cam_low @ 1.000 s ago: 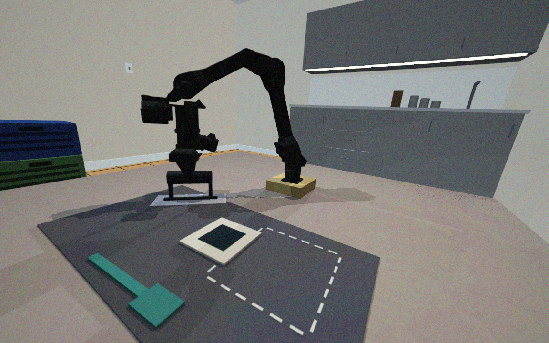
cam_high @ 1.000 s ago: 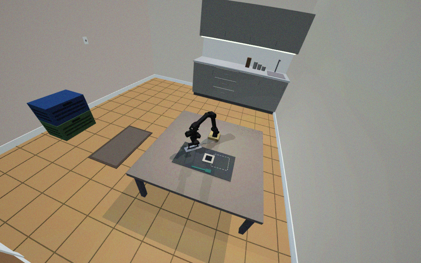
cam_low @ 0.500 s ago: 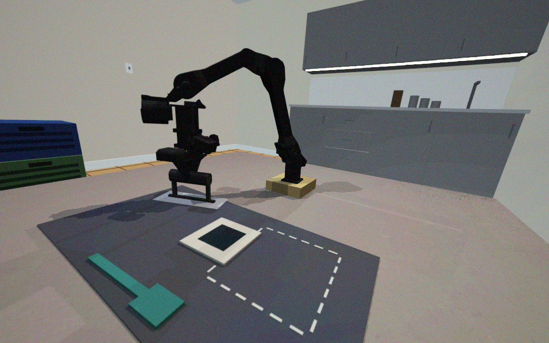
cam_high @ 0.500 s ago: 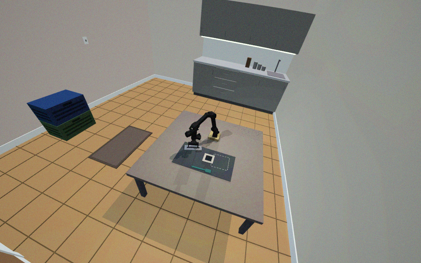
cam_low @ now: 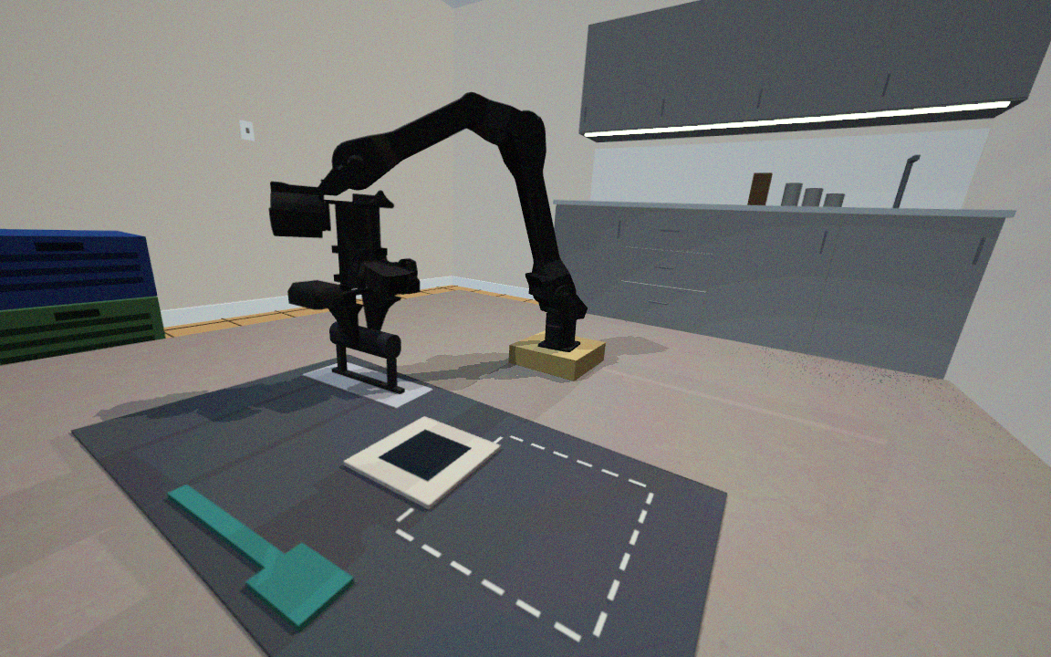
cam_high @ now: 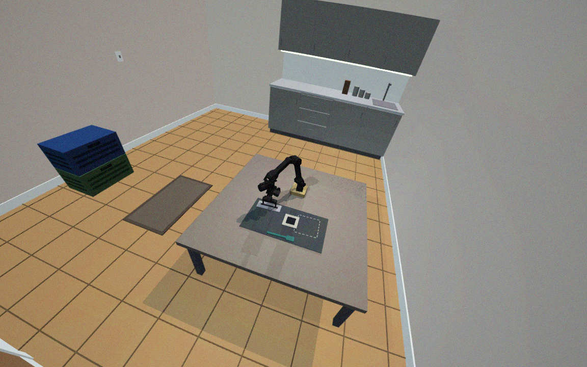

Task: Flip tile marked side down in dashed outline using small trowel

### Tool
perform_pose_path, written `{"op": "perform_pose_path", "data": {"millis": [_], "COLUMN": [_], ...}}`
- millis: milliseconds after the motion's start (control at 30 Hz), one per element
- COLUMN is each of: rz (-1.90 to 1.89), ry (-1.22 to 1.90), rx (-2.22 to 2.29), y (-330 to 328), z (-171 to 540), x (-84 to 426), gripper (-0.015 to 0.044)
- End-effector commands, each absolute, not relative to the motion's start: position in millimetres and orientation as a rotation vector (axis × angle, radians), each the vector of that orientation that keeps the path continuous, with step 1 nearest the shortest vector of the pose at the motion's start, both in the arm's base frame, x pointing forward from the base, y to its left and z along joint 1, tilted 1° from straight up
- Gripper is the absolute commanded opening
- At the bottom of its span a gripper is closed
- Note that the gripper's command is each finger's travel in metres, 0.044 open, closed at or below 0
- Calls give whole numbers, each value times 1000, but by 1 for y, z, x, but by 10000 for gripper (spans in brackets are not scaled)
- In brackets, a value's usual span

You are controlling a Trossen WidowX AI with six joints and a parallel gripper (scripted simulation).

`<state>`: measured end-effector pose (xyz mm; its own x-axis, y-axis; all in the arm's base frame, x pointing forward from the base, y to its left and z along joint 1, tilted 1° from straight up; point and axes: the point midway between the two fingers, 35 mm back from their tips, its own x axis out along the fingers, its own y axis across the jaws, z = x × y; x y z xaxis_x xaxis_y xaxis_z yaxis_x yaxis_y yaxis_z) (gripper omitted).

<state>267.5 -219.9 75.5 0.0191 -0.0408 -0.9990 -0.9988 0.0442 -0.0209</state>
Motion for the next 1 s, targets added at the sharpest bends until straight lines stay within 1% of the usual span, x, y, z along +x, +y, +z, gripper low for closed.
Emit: {"op": "perform_pose_path", "data": {"millis": [0,67,100,700,867,967], "rz": [1132,1132,1132,1132,1132,1132], "ry": [1250,1250,1250,1250,1250,1250], "rx": [-1201,-1201,-1201,-1201,-1201,-1201], "y": [-219,-219,-219,-219,-216,-216], "z": [75,75,75,75,118,120], "x": [267,267,267,267,264,264], "gripper": [209,261,270,270,270,270]}}
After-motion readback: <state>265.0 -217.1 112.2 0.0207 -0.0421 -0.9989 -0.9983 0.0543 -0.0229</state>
